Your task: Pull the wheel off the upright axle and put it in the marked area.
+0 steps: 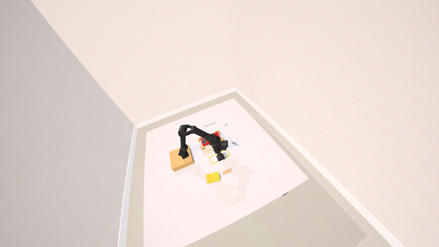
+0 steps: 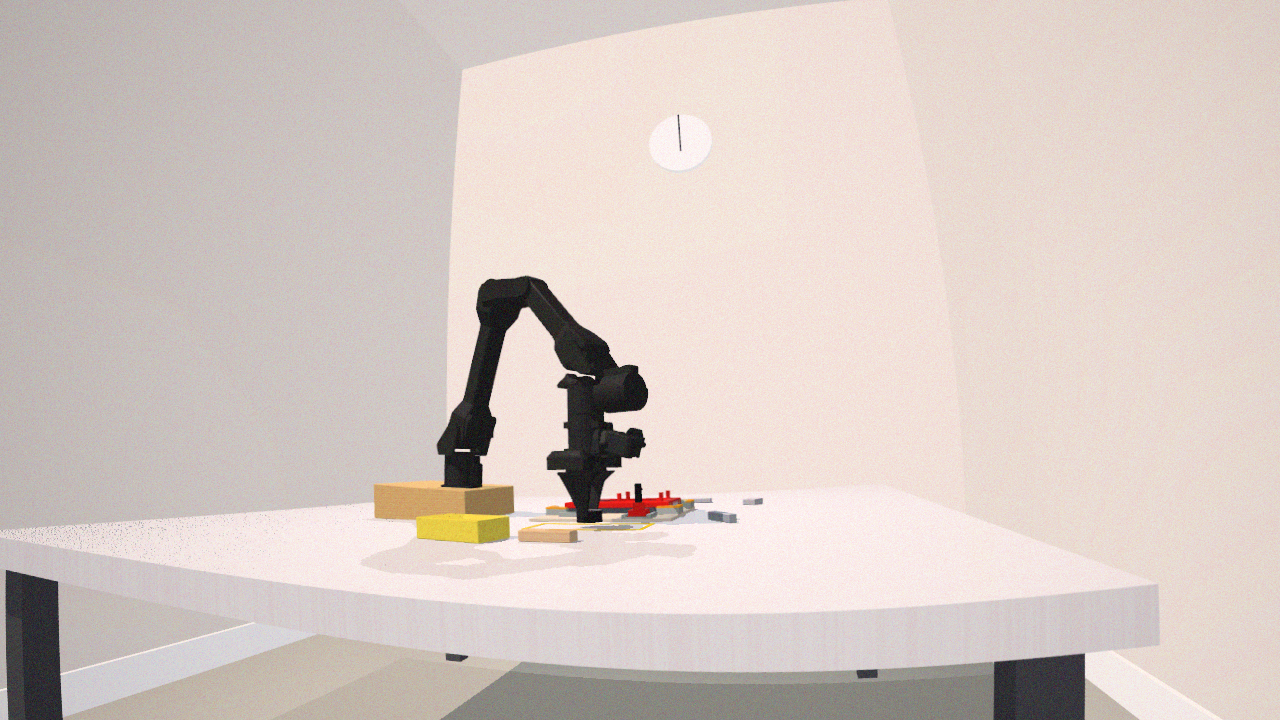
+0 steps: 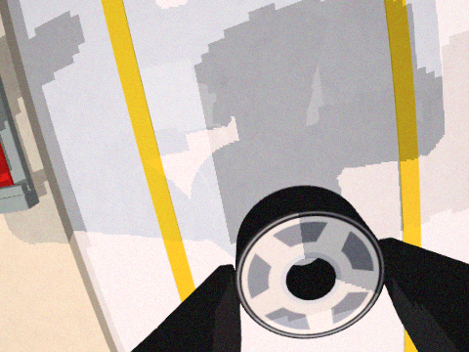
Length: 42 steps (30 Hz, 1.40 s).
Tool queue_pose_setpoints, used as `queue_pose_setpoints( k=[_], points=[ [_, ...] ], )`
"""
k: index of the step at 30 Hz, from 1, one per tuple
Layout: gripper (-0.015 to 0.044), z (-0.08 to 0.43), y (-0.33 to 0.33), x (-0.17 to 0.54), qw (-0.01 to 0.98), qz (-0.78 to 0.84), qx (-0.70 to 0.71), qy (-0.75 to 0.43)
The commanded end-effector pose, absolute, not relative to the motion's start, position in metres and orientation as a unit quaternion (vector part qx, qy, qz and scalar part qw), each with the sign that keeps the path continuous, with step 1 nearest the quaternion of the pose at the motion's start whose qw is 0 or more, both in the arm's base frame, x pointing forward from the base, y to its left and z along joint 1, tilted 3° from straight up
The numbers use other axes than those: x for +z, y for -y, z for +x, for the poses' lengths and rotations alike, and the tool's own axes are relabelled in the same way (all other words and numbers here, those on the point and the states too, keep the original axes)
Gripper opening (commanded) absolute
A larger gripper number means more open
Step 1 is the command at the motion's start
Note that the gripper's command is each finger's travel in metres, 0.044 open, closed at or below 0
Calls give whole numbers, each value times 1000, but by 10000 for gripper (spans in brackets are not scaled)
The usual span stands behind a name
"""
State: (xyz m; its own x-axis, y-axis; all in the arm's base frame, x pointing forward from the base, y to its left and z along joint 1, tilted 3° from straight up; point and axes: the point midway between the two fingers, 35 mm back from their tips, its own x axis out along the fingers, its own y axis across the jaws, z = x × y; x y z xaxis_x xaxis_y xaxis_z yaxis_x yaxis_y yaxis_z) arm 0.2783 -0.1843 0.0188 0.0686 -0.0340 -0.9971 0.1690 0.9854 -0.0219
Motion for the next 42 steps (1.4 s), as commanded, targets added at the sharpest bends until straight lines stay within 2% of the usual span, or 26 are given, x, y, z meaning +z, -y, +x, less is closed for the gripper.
queue_pose_setpoints(
  k=[1, 3, 14, 15, 21, 25, 30, 31, 37, 42],
  points=[
    [0, 278, 183, 7, 730, 50, -67, -678],
    [0, 278, 183, 7, 730, 50, -67, -678],
    [289, 277, 183, 12, 727, 51, -68, -681],
    [300, 277, 183, 16, 727, 51, -68, -681],
    [300, 274, 182, 63, 730, 50, -67, -678],
    [300, 273, 181, 70, 730, 50, -67, -678],
    [431, 250, 168, 82, 730, 50, -70, -678],
    [440, 243, 163, 87, 730, 50, -69, -678],
    [440, 201, 135, 107, 728, 51, -66, -680],
    [440, 196, 132, 109, 728, 51, -66, -680]
  ],
)
